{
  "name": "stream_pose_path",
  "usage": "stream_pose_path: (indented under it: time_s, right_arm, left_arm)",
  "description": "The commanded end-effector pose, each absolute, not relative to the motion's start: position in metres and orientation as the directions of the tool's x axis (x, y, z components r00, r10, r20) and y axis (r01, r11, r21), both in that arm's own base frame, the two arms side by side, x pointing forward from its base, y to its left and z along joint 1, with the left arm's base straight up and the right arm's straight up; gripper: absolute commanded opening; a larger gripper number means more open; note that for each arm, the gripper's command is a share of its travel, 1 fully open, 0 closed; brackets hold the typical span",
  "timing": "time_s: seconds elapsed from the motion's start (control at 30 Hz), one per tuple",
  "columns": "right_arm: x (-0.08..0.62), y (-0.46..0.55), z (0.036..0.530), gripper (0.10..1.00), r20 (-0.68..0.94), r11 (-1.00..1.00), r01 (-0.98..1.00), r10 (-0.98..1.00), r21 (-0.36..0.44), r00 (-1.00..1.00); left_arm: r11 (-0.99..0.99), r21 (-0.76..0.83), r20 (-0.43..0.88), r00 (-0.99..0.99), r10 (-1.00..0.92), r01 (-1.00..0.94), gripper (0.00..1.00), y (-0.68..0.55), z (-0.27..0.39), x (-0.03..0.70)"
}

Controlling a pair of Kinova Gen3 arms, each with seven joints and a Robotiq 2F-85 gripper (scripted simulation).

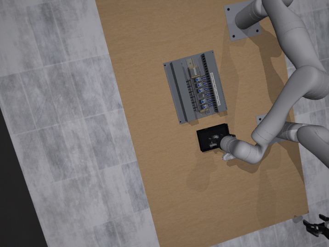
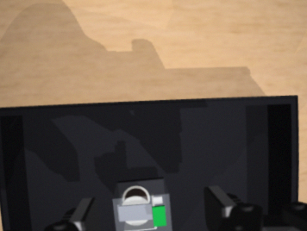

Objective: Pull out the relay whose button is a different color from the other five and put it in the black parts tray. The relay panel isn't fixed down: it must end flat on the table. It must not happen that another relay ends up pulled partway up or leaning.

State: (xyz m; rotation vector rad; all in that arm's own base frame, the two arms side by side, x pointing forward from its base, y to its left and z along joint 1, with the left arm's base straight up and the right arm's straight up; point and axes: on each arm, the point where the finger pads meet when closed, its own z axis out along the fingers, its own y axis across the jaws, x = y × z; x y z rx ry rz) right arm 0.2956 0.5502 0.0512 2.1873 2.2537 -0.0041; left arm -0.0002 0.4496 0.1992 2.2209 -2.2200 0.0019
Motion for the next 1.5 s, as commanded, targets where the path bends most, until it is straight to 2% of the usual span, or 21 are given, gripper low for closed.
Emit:
stream_pose_path:
  time_s: [0.0,1.47]
  right_arm:
    - [0.296,0.551,0.054,0.651,0.0,0.03,1.0,1.0,0.0,-0.03]
    - [0.296,0.551,0.07,0.651,0.0,0.03,1.0,1.0,0.0,-0.03]
  left_arm:
    - [0.0,0.0,0.0,0.0,-1.0,-1.0,1.0,0.45,0.2,0.0]
    - [0.0,0.0,0.0,0.0,-1.0,-1.0,1.0,0.45,0.2,0.0]
